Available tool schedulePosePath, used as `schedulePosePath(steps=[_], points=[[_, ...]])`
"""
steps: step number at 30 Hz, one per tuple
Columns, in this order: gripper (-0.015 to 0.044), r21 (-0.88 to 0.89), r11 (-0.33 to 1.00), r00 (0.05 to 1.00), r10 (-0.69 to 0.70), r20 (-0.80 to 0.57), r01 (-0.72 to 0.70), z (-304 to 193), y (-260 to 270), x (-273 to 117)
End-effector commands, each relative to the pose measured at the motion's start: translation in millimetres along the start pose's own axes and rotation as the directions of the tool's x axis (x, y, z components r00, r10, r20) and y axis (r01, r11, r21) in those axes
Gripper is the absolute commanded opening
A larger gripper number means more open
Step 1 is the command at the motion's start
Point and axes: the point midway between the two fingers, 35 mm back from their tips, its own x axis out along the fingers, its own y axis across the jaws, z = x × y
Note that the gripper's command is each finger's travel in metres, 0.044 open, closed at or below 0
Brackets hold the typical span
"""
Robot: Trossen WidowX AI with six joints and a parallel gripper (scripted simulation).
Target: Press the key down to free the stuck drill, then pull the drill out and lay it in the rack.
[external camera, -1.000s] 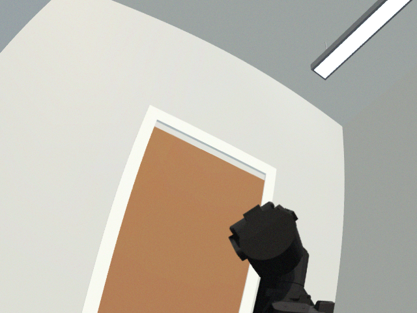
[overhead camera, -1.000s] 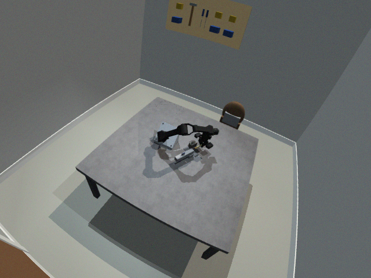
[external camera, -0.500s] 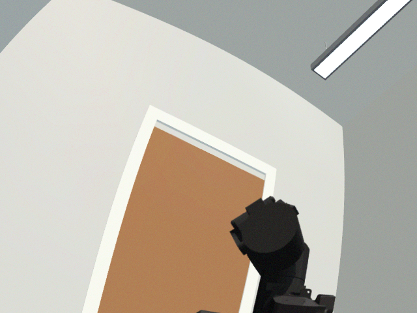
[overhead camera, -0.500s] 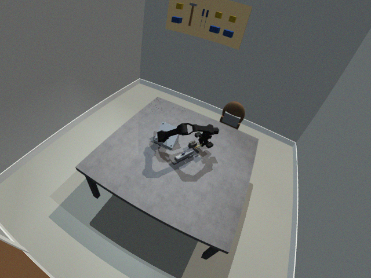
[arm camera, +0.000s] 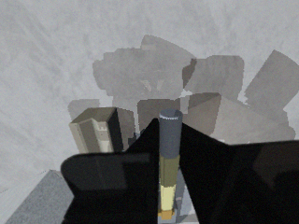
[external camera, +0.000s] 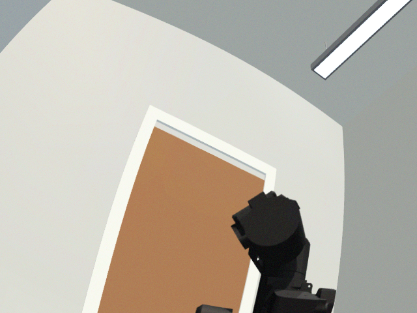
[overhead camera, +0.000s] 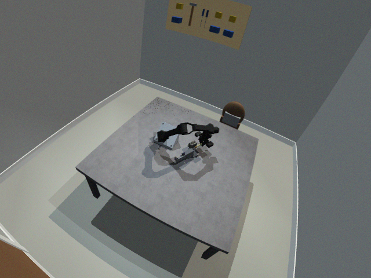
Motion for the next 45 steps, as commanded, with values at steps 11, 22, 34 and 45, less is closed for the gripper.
schedulePosePath(steps=[11, 22, 34, 45], points=[[0.0, 0.003, 1.0, 1.0, 0.001, 0.003, -0.001, 0.1, 0.1, -8.3], [0.0, 0.003, 1.0, 1.0, 0.002, 0.003, -0.002, 1.0, 4.6, -11.2], [0.0, 0.002, 1.0, 1.0, 0.003, 0.003, -0.003, 4.5, 27.4, -9.2], [0.0, 0.002, 1.0, 1.0, 0.004, 0.004, -0.004, 7.9, 46.3, -9.5]])
